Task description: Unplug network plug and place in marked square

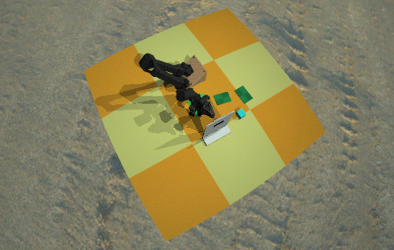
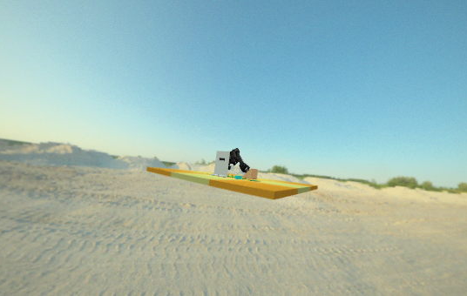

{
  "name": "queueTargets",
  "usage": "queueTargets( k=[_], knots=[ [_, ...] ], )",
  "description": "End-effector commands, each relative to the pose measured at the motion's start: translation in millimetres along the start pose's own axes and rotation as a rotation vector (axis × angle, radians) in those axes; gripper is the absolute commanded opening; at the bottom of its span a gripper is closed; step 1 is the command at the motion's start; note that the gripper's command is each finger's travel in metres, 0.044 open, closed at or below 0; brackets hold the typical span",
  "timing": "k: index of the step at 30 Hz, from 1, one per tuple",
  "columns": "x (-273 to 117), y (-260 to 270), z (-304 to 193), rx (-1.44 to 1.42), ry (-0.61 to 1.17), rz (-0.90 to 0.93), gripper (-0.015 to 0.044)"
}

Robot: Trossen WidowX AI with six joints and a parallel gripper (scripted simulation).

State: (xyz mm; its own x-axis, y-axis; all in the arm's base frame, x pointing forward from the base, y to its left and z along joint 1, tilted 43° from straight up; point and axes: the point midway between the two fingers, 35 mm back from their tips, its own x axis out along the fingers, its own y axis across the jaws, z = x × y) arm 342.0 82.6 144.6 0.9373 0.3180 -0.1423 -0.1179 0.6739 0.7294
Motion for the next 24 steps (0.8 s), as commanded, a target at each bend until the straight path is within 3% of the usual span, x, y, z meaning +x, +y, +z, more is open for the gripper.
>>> queueTargets(
  k=[1, 19, 21, 24],
  knots=[
    [5, 0, 1, 0.004, 0.001, 0.001, 0.0156],
    [24, -2, 5, 0.003, 0.000, 0.002, 0.0156],
    [24, -2, 5, 0.003, 0.000, 0.002, 0.0104],
    [24, -2, 5, 0.003, 0.000, 0.002, 0.0084]
  ],
)
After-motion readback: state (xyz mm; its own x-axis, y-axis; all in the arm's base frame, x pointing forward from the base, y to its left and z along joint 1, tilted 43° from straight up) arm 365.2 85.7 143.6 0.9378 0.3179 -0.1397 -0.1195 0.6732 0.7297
